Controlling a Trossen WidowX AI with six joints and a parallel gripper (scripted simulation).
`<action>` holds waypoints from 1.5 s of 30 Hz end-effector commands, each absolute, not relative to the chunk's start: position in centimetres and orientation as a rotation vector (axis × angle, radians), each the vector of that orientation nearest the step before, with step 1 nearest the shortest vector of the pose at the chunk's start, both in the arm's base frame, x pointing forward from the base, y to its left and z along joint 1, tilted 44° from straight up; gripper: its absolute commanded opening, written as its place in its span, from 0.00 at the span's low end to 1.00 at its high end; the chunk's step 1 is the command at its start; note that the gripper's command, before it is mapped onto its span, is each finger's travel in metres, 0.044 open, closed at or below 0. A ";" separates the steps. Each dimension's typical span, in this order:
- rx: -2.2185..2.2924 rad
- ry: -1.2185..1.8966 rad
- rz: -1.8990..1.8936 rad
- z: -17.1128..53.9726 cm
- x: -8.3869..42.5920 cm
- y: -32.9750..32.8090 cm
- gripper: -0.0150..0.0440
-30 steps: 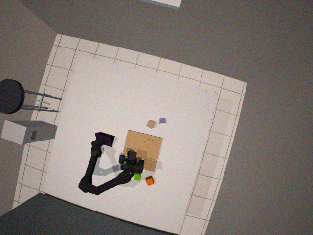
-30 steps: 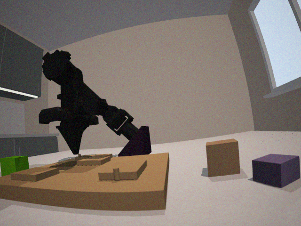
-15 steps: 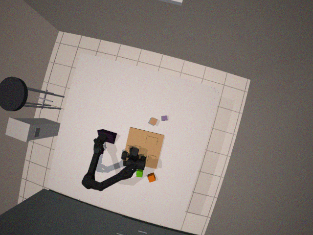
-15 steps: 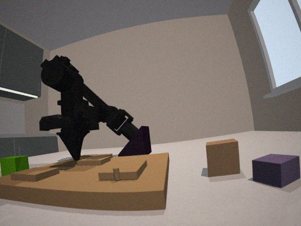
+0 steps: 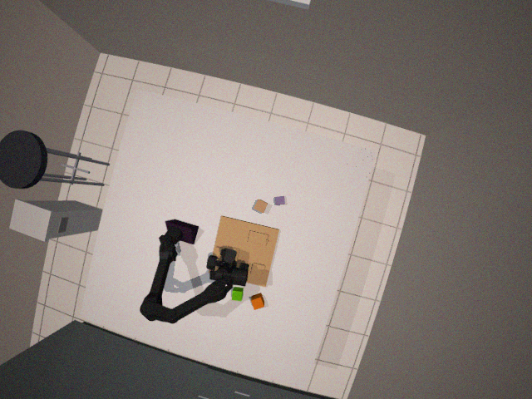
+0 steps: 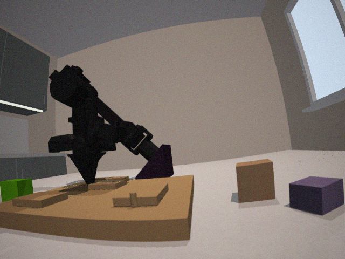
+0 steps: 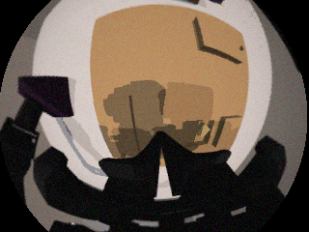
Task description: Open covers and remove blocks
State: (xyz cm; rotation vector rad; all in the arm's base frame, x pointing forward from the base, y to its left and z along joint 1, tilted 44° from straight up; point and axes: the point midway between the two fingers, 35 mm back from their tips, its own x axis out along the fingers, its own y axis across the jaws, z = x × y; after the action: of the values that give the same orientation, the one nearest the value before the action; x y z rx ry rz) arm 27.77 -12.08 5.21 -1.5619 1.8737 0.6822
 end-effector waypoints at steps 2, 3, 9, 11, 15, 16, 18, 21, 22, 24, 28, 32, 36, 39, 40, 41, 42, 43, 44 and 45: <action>-1.559 1.875 0.684 4.7 27.8 -11.7 0.25; -1.559 1.875 0.684 4.6 27.9 -11.6 0.25; -1.559 1.874 0.685 4.2 28.0 -11.2 0.25; -1.559 1.874 0.685 4.1 28.0 -11.1 0.25; -1.558 1.873 0.685 3.8 28.1 -10.8 0.25; -1.558 1.873 0.686 3.7 28.1 -10.7 0.25; -1.558 1.873 0.686 3.6 28.2 -10.6 0.25; -1.558 1.873 0.686 3.4 28.2 -10.3 0.25; -1.558 1.872 0.686 3.3 28.2 -10.3 0.25; -1.558 1.872 0.686 3.2 28.3 -10.1 0.25; -1.558 1.872 0.687 2.9 28.3 -9.8 0.25; -1.557 1.872 0.687 2.6 28.4 -9.6 0.25; -1.557 1.871 0.687 2.4 28.4 -9.3 0.25; -1.557 1.871 0.687 2.1 28.5 -9.0 0.25; -1.557 1.871 0.687 2.1 28.5 -9.0 0.25; -1.557 1.871 0.687 2.0 28.5 -8.9 0.25; -1.557 1.871 0.687 1.9 28.5 -8.8 0.25; -1.557 1.871 0.687 1.9 28.5 -8.8 0.25; -1.557 1.871 0.687 1.8 28.5 -8.7 0.25; -1.557 1.871 0.687 1.7 28.5 -8.6 0.25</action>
State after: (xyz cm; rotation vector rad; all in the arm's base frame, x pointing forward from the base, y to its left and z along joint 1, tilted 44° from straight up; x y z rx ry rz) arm 28.42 -8.94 2.10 -1.5618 1.8742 0.6881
